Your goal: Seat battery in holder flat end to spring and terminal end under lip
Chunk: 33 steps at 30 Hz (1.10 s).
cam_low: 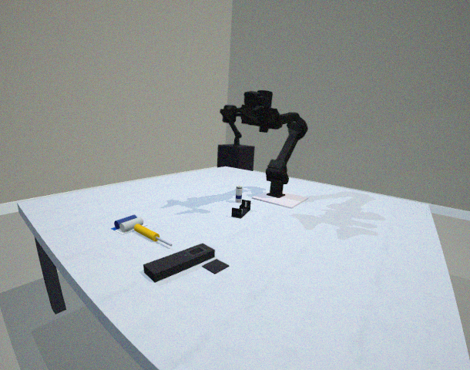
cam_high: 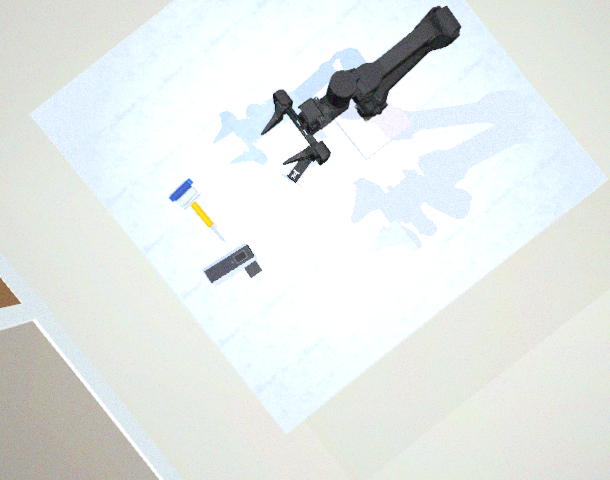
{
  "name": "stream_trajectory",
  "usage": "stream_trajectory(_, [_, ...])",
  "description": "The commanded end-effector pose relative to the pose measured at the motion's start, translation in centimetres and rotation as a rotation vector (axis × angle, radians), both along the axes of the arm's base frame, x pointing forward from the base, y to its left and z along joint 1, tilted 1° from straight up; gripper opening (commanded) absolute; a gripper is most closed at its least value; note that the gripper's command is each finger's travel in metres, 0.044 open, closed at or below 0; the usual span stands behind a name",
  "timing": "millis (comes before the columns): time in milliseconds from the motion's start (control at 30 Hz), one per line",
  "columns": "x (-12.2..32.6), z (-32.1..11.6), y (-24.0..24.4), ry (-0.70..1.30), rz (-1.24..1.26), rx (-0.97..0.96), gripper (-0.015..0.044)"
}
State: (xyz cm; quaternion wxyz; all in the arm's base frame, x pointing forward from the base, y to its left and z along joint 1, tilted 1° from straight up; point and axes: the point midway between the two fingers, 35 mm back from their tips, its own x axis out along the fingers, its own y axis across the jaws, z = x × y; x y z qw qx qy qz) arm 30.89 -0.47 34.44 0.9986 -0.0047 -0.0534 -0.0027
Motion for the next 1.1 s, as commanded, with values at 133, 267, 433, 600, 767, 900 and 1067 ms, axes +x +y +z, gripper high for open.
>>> stream_trajectory(133, [1.7, -5.7, -1.2, 0.331, -0.041, 0.133, 0.0269])
stream_trajectory(267, [0.9, -11.8, -2.4, 0.71, -0.138, 0.298, 0.0164])
stream_trajectory(433, [-3.5, -17.3, -3.4, 1.169, -0.328, 0.503, 0.0032])
stream_trajectory(600, [-8.6, -18.9, -3.5, 1.524, -0.535, 0.651, 0.0])
stream_trajectory(767, [-9.2, -18.9, -3.5, 1.559, -0.558, 0.664, 0.0])
stream_trajectory(900, [-9.2, -18.9, -3.5, 1.559, -0.558, 0.664, 0.0])
stream_trajectory(1067, [-9.2, -18.9, -3.5, 1.559, -0.558, 0.664, 0.0])
